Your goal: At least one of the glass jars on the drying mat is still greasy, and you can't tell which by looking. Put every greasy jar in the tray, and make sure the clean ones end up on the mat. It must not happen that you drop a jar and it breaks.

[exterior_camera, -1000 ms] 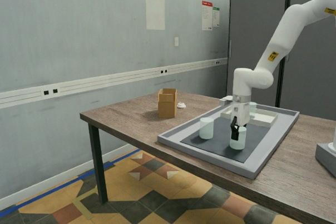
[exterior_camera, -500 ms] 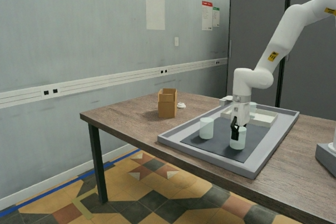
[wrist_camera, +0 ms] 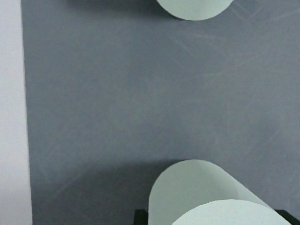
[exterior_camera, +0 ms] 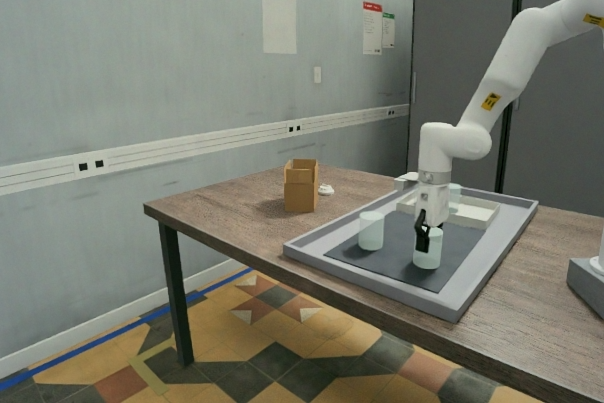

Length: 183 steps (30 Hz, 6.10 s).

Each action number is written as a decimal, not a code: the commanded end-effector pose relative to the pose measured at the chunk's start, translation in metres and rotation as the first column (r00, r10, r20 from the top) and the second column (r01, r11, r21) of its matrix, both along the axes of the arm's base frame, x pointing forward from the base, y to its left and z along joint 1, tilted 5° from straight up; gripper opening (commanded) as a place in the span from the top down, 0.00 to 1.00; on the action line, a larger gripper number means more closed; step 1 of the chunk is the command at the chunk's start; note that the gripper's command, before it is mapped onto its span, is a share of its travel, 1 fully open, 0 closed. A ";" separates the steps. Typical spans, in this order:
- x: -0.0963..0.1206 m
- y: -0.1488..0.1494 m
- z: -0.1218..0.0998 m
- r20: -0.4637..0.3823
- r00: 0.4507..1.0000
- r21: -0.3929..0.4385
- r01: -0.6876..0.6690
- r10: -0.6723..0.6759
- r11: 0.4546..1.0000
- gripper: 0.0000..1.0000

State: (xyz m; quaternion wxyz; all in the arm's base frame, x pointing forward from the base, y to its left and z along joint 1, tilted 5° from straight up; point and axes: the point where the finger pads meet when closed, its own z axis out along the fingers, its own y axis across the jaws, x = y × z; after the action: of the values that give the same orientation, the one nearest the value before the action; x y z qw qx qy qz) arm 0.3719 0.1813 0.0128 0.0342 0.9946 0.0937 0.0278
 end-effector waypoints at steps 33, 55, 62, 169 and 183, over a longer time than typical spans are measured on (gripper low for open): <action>0.001 0.001 0.001 0.003 1.000 0.002 0.000 0.000 1.000 0.32; 0.000 0.002 0.014 0.003 1.000 0.002 0.000 0.000 1.000 1.00; -0.001 0.002 0.027 0.003 1.000 0.002 0.000 0.000 1.000 1.00; 0.024 -0.150 0.159 0.003 1.000 0.002 0.000 0.000 1.000 1.00; 0.032 -0.189 0.162 0.003 1.000 0.002 0.000 0.000 1.000 1.00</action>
State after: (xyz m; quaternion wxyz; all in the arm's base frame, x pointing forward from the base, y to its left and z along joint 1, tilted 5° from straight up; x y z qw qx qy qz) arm 0.4004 0.0048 0.1726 0.0339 0.9946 0.0938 0.0275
